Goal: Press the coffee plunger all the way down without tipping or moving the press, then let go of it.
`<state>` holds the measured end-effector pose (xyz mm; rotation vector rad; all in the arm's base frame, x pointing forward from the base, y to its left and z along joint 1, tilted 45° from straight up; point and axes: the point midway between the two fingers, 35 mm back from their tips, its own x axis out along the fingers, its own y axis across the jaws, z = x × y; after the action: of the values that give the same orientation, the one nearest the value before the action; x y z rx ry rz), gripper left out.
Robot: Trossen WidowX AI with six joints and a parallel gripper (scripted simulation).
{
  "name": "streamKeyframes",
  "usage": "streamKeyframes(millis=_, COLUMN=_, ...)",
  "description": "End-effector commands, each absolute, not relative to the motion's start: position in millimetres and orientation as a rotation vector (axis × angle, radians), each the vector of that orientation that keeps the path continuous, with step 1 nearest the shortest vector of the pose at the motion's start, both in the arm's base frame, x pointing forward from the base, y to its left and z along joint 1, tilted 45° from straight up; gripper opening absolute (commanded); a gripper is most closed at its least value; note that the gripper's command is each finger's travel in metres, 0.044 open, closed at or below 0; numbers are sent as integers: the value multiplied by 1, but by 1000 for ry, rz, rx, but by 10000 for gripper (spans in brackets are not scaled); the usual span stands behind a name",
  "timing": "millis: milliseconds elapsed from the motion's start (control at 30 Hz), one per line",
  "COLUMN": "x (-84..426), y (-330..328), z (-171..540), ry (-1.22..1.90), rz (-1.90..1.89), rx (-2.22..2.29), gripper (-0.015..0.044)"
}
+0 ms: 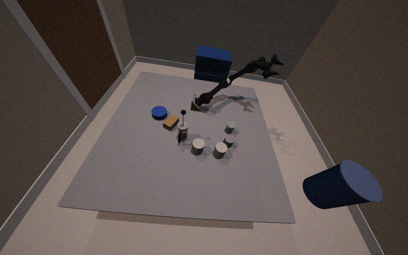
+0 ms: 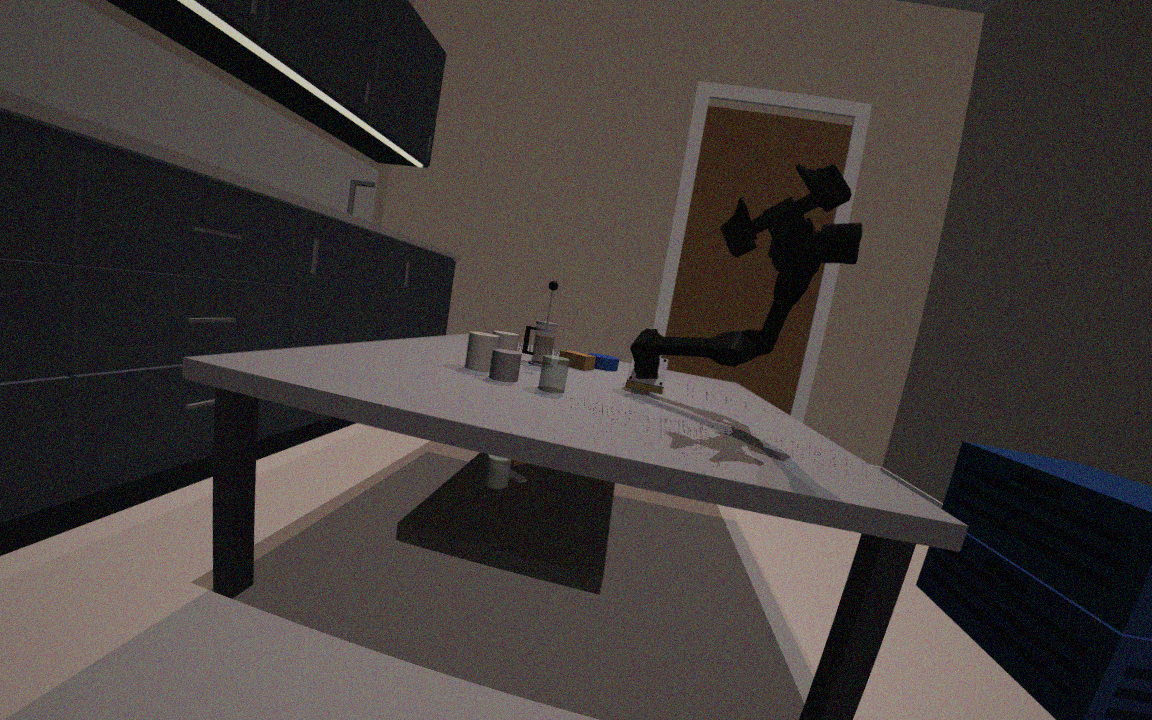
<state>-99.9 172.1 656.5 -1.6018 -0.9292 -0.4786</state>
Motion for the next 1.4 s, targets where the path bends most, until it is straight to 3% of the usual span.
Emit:
streamKeyframes(millis=0, x=-97, y=171, z=657, ry=-923, rz=-477, rx=-1599, gripper=426)
streamKeyframes(millis=933, x=19, y=86, z=663, ry=-618, rz=-459, rx=-1431, gripper=440)
streamKeyframes(millis=1367, x=107, y=8, z=639, ry=-378, rz=-399, rx=-1205, gripper=440)
